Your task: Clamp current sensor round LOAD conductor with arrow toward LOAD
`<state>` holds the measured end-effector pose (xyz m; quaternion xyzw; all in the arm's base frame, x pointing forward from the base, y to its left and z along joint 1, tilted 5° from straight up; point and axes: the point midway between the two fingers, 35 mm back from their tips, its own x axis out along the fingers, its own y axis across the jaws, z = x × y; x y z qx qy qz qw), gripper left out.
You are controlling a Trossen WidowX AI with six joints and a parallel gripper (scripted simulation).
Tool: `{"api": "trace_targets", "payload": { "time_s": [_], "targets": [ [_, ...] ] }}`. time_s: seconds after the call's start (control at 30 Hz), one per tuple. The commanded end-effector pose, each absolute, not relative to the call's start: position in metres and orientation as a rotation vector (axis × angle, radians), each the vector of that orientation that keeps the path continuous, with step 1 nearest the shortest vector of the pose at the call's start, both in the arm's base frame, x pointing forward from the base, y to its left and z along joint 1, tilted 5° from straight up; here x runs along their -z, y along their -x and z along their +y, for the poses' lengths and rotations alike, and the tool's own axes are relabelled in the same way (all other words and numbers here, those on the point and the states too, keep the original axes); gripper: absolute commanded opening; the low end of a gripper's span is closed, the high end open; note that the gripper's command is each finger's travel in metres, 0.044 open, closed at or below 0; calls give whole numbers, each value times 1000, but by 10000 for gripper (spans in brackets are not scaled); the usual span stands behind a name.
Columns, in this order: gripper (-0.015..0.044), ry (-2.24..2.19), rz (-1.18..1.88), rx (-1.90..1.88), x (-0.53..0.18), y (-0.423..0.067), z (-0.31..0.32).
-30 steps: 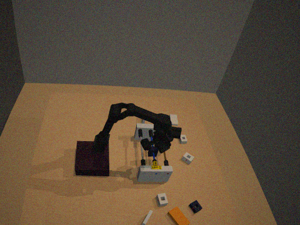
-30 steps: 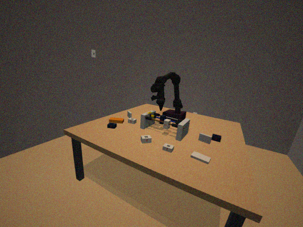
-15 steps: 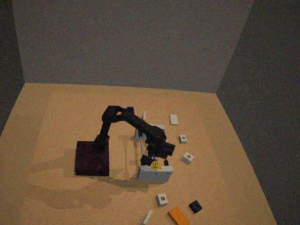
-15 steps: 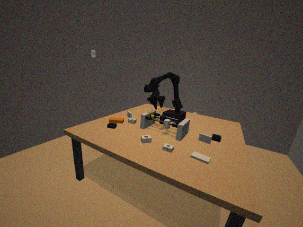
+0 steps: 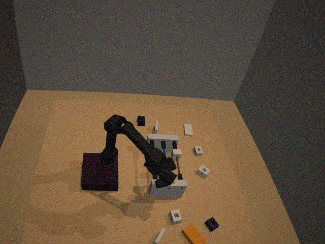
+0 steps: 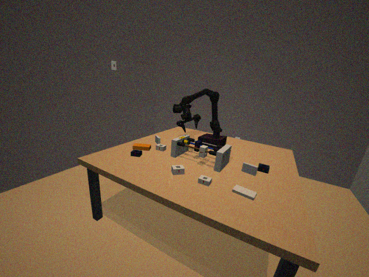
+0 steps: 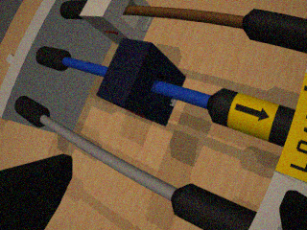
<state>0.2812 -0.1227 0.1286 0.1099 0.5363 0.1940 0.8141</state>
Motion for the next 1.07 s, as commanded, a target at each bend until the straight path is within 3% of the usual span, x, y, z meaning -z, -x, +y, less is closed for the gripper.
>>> {"api": "trace_targets", "payload": {
  "time_s": [0.0,0.83,1.0,1.03],
  "targets": [
    [440,269,729,-648,-140,-256,-143],
    [440,188,796,-626,-137,-259,-143],
    [440,-41,982,-540,-133,-270,-131],
    [440,66,887,-585,-134,-262,-138]
  ]
}}
